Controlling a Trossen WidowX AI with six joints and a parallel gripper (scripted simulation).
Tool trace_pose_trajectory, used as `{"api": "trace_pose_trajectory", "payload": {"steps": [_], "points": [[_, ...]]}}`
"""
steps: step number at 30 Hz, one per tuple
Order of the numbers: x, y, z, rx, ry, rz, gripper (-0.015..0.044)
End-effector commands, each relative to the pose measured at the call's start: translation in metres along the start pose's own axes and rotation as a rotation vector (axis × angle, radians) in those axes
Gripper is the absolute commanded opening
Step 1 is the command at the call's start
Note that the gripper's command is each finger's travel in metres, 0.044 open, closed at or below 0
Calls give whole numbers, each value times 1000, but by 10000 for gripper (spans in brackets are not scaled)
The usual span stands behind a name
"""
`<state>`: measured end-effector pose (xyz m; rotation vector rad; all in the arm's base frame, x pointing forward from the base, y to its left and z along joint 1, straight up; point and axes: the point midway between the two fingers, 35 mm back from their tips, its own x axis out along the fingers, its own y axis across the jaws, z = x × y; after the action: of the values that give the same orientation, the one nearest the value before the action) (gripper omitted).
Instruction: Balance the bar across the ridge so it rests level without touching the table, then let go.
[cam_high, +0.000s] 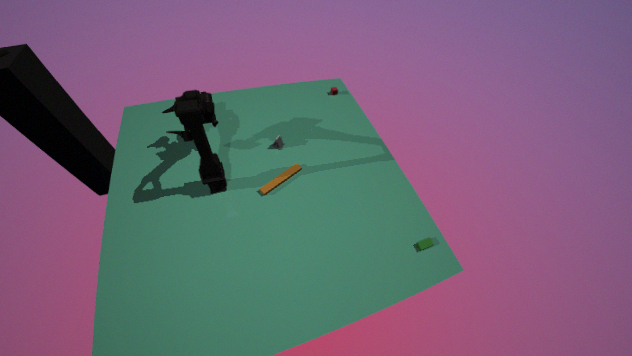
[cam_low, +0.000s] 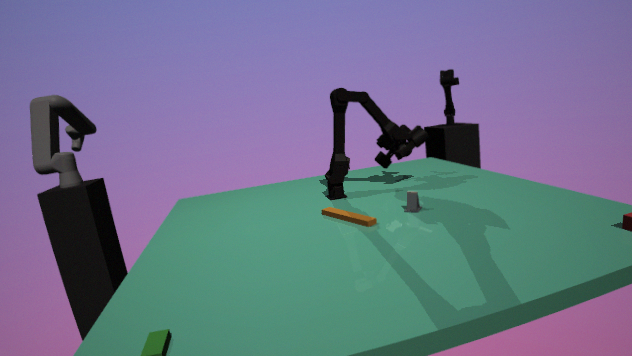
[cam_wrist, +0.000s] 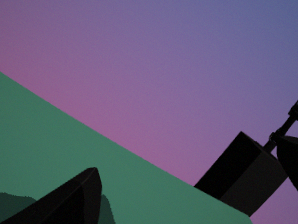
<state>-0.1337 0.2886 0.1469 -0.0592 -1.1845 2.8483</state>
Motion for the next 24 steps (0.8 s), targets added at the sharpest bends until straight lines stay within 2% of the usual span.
{"api": "trace_pose_trajectory", "payload": {"steps": [1, 3, 4, 24], "points": [[0, 0, 0, 1, 2, 0, 374], [-3, -2, -3, 9, 20, -4, 321], [-6, -3, -5, 15, 36, -8, 315], [-106, -26, -56, 356, 498, -187, 315]]}}
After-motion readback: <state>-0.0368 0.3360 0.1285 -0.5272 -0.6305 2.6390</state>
